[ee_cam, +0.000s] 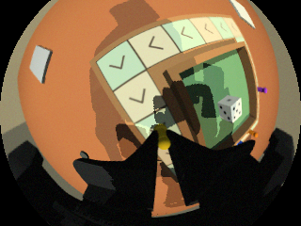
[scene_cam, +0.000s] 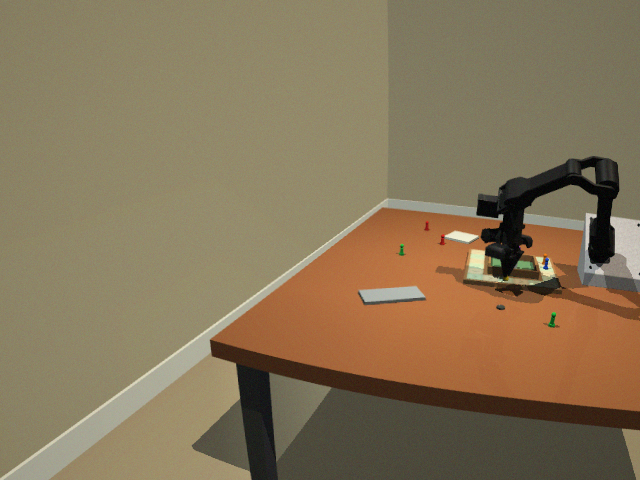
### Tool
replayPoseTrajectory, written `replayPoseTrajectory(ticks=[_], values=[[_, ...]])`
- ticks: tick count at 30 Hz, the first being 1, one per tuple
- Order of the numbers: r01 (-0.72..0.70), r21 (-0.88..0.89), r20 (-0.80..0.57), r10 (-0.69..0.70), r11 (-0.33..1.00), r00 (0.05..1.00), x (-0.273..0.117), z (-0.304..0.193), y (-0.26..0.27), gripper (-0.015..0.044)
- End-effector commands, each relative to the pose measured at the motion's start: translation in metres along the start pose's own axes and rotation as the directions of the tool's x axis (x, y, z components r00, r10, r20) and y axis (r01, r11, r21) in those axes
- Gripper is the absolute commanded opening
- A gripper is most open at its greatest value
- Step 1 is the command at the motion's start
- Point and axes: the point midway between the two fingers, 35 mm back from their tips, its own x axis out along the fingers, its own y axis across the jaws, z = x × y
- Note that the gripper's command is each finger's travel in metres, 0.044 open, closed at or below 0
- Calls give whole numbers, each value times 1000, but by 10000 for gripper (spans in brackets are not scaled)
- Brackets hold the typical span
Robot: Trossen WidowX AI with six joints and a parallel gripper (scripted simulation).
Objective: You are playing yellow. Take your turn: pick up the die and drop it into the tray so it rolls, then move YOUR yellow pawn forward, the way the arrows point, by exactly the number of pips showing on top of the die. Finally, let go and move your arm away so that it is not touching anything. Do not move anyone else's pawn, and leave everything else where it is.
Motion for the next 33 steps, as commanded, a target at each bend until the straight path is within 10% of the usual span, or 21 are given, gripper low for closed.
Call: replayPoseTrajectory(ticks=[1,16,33], values=[[0,0,1,0,1000,1000,-1,0,0,53],[-1,4,-4,1,1000,1000,-50,1,0,440],[24,-418,1,-26,908,1000,-128,-44,-152,440]])
